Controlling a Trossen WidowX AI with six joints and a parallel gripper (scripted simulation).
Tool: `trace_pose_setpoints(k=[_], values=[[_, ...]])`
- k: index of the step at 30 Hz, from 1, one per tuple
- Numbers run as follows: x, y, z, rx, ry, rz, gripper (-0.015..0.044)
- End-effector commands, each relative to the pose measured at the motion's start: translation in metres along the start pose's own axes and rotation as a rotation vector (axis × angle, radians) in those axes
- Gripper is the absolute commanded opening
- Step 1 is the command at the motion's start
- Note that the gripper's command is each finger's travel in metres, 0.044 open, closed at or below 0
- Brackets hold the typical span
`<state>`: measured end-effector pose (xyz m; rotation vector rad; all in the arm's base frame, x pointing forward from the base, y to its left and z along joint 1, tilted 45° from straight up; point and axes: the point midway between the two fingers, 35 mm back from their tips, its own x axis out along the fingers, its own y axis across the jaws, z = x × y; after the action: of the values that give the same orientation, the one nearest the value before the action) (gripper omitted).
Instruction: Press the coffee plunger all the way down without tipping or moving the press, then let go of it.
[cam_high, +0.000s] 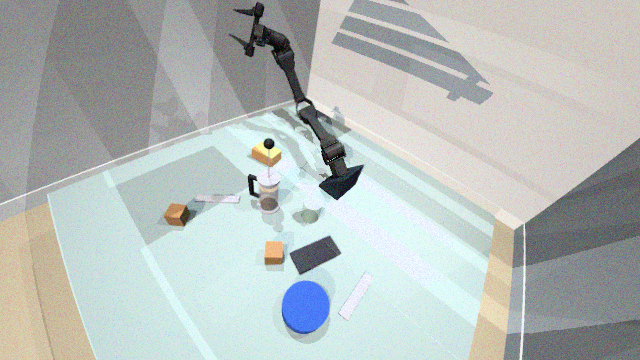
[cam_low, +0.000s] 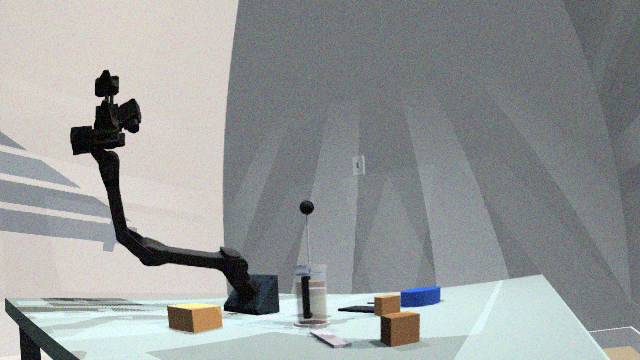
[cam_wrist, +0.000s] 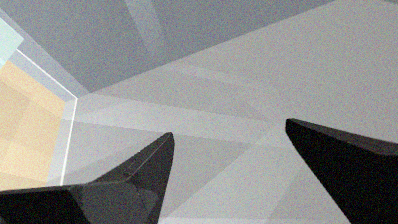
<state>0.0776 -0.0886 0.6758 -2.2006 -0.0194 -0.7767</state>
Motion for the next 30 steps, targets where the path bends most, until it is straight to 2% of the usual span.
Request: trace_pose_setpoints(k=[1,2,11,18,24,30], values=[[0.001,-0.001,0.003,0.007,-0.001,0.003,0.0426],[0.002,-0.003,0.007,0.001,-0.007,-0.002,0.0440],[0.020,-0.018,0.073,0.099,-0.063,0.024,0.0440],[0.026,-0.014,0.188,0.378,-0.068,0.166,0.0440],[0.003,0.013,0.290,0.635,-0.036,0.296,0.0440],[-0.043,0.059,0.372,0.884,0.030,0.419,0.0440]])
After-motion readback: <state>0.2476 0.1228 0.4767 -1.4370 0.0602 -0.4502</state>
